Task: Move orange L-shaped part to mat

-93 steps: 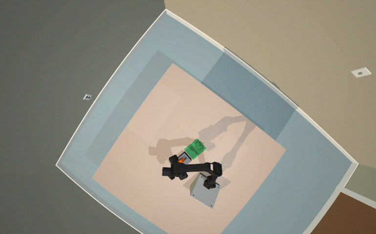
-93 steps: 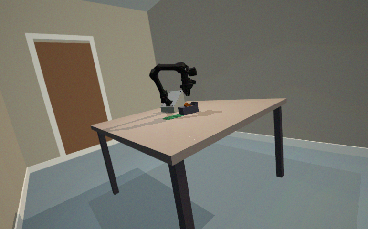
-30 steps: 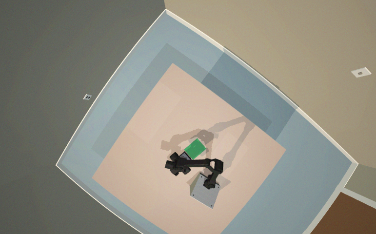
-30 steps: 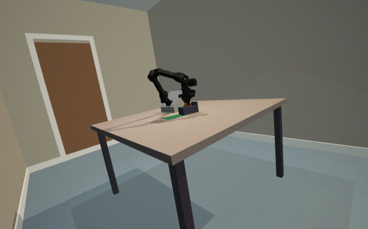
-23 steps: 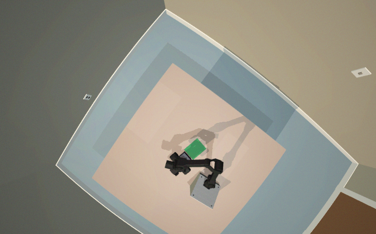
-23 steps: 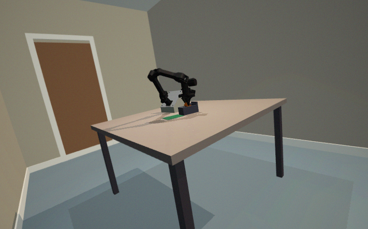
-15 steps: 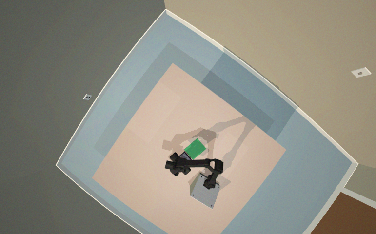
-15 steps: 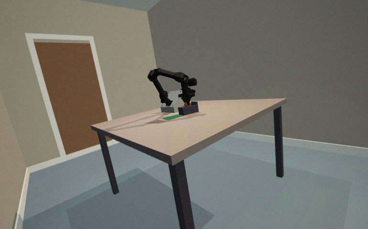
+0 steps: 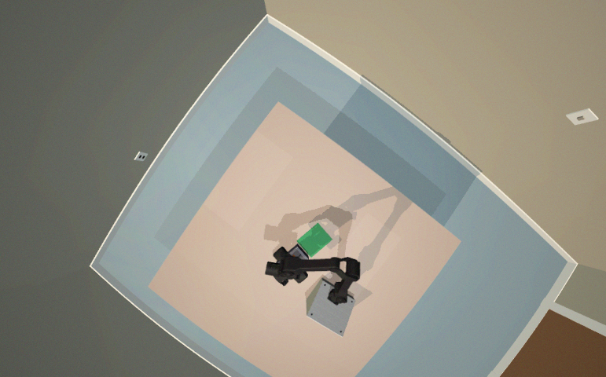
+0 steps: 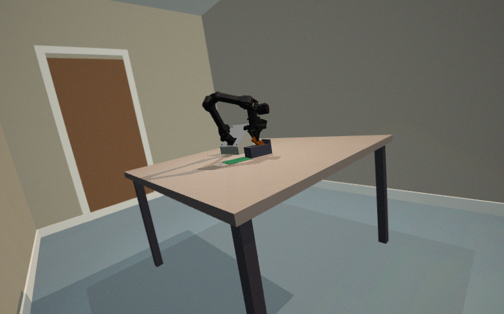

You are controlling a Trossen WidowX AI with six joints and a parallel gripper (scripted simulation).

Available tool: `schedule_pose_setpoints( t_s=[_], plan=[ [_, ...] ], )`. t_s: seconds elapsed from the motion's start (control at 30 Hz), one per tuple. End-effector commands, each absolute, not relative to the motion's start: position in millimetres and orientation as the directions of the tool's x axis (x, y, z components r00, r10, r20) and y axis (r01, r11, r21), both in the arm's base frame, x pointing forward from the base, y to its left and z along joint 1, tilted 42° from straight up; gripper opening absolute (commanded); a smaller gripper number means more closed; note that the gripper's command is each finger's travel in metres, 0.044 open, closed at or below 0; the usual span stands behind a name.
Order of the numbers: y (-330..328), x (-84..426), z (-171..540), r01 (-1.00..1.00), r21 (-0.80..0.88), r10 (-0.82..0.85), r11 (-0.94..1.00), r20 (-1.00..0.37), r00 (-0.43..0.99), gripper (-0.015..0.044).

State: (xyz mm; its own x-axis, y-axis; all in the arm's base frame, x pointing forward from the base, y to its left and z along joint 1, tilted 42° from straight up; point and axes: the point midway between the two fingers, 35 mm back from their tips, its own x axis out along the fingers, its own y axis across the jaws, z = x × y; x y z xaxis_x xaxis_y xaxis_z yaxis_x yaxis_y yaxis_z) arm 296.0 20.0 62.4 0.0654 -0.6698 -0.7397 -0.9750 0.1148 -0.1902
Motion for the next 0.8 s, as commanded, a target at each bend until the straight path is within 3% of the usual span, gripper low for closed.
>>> schedule_pose_setpoints(
  t_s=[0.0,0.77],
  plan=[
    [24.5,296.7,67.6,-0.973,-0.195,-0.666,0.120,-0.743,0.066,0.0000],
    [49.0,294.1,94.6,-0.974,-0.193,-0.666,0.120,-0.743,0.065,0.0000]
  ],
)
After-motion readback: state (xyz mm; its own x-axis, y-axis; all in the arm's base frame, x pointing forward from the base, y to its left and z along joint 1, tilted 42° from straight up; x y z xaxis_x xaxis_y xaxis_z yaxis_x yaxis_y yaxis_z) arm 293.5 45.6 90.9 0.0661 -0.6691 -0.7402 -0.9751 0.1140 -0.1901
